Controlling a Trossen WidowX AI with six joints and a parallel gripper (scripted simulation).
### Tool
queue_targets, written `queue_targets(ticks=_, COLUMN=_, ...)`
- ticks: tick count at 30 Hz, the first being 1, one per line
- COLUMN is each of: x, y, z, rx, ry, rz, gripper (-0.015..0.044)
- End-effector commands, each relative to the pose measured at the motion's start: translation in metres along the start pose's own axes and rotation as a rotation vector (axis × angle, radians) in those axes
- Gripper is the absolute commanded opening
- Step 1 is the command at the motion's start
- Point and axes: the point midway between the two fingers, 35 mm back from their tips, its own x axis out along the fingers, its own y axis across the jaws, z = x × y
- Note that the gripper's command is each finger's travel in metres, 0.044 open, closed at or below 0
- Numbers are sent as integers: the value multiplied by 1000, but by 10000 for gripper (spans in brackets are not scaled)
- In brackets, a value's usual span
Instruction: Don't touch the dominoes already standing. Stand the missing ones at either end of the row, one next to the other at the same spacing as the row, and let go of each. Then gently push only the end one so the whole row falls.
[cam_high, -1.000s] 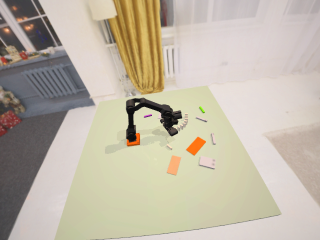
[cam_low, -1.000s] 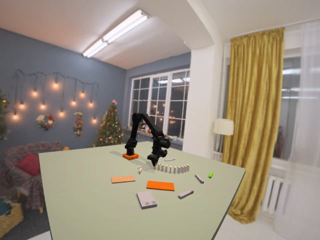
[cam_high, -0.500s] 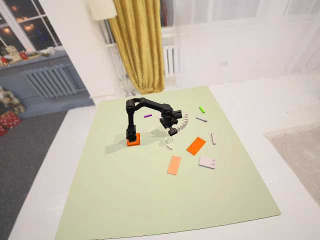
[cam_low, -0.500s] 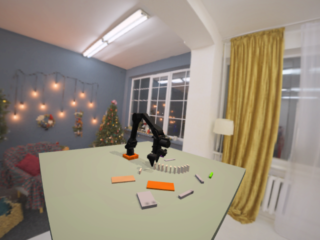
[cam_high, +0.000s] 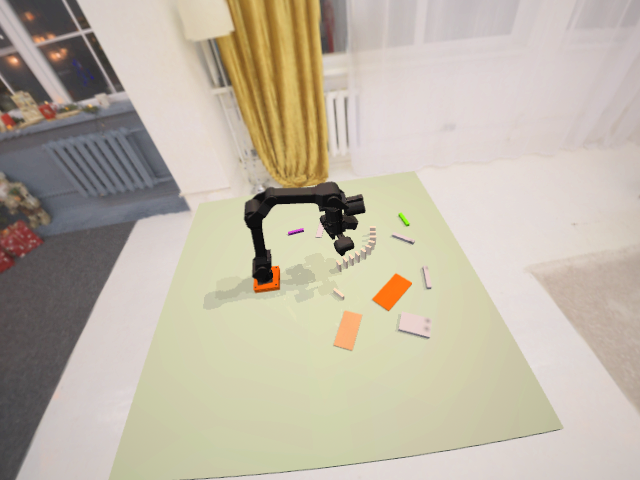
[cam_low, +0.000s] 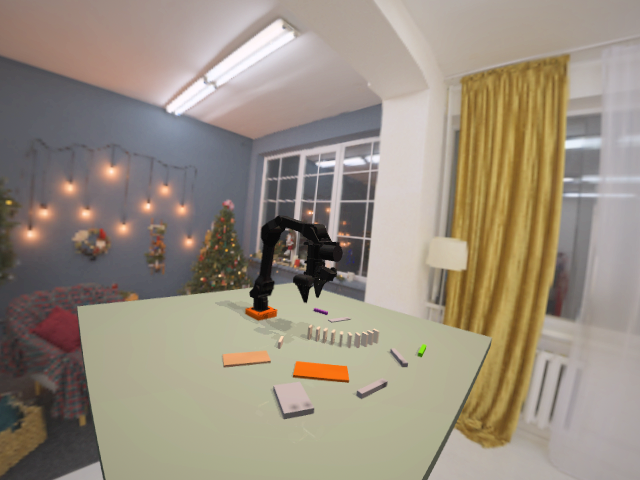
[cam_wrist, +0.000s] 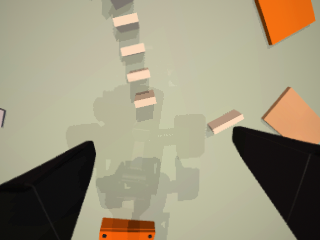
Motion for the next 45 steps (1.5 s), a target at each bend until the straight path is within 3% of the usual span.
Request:
queue_targets(ticks=1, x=22, y=-42, z=-8, rx=362, ry=12, rz=-4, gripper=440)
queue_targets(ticks=6, x=61, y=-113, z=-39, rx=1053, ry=9, rz=-17, gripper=440)
queue_targets(ticks=8, x=66, y=-122, z=-45, rx=1148, ry=8, rz=-19, gripper=440)
queue_targets(ticks=17, x=68, y=-123, z=-45, rx=1148, ry=8, rz=-19, gripper=440)
queue_targets(ticks=25, x=130, y=-123, z=-46, rx=1148, ry=8, rz=-20, gripper=440)
queue_targets(ticks=44, x=146, y=-125, z=-46, rx=1148, ry=8, rz=-20, gripper=440)
queue_targets(ticks=45, x=146, y=-125, z=-46, rx=1148, ry=8, rz=-20, gripper=414)
